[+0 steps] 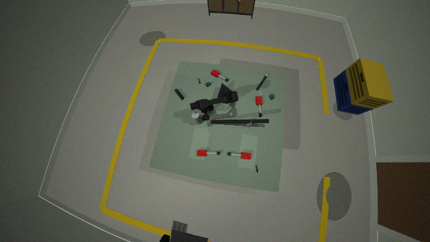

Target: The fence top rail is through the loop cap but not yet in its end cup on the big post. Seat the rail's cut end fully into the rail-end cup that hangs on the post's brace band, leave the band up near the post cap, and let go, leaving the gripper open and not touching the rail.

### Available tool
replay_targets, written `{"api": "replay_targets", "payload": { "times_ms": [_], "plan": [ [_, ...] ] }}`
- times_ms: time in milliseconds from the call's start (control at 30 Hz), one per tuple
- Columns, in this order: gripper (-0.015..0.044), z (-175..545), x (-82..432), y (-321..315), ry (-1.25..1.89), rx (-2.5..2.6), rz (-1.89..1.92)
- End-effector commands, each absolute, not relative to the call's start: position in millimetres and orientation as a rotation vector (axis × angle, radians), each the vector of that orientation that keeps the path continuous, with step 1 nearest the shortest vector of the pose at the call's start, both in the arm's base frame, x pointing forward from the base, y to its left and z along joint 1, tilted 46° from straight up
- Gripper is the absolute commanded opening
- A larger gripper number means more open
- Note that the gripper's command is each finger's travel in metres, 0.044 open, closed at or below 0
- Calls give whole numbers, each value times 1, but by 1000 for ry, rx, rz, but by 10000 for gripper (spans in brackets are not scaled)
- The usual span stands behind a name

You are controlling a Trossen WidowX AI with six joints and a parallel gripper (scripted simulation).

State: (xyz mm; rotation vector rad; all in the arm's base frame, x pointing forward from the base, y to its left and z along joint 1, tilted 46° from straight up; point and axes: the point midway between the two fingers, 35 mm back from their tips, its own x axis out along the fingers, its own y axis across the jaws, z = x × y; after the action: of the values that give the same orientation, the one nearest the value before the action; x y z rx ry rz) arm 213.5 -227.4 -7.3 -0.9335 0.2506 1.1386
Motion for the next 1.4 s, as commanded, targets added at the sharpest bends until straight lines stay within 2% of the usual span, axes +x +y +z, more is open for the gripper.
{"api": "replay_targets", "payload": {
  "times_ms": [0,533,967,1067,1167,1367],
  "plan": [
    [440,-12,217,-220,249,-924,1139],
    [440,-24,225,-204,245,-923,1139],
    [99,-24,225,-204,245,-923,1139],
    [79,-24,225,-204,245,-923,1139],
    [0,-23,226,-204,257,-912,1134],
    [0,-22,230,-204,286,-883,1121]
  ]
}}
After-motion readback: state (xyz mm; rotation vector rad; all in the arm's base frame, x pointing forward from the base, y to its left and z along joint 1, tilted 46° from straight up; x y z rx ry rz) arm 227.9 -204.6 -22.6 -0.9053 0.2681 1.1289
